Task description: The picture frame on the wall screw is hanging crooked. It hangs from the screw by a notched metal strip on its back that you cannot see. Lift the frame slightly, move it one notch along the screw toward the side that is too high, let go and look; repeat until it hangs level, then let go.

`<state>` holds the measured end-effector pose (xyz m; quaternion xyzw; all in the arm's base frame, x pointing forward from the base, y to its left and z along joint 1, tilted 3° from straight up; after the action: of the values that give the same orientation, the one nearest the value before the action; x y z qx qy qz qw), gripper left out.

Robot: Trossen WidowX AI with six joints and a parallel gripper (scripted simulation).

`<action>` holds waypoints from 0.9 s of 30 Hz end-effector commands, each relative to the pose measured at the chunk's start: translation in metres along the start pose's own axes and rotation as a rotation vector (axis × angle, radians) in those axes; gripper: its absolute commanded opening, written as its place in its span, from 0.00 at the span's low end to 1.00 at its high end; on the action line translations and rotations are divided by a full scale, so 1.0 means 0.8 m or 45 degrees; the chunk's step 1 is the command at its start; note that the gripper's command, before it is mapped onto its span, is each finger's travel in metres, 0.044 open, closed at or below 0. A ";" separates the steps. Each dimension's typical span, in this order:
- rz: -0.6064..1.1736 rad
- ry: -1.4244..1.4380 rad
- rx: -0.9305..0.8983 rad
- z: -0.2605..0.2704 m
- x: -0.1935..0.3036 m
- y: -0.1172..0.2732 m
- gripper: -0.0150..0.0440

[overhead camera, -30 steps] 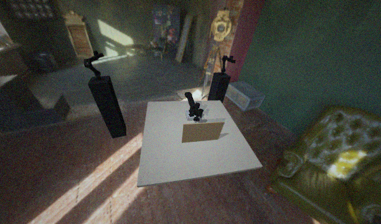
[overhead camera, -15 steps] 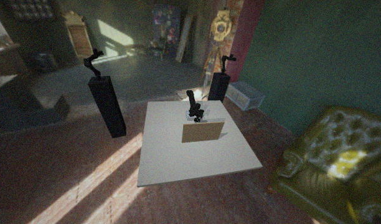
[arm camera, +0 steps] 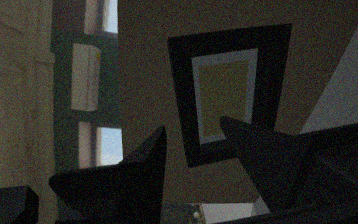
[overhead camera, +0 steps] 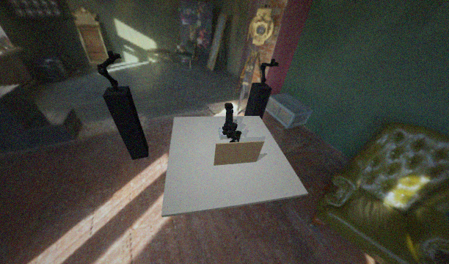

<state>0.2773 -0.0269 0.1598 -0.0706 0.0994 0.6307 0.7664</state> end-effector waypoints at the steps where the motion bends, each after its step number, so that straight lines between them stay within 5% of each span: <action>1: 0.001 0.001 -0.002 -0.001 0.000 -0.004 0.69; 27: 0.001 0.001 -0.004 0.001 0.000 -0.026 0.69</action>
<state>0.2928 -0.0300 0.1614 -0.0732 0.0964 0.6301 0.7670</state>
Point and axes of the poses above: the point midway between the two fingers, 35 mm back from their tips, its own y axis back along the fingers, its own z axis across the jaws, x = y × z, the point moved 5 cm from there along y, back along the fingers
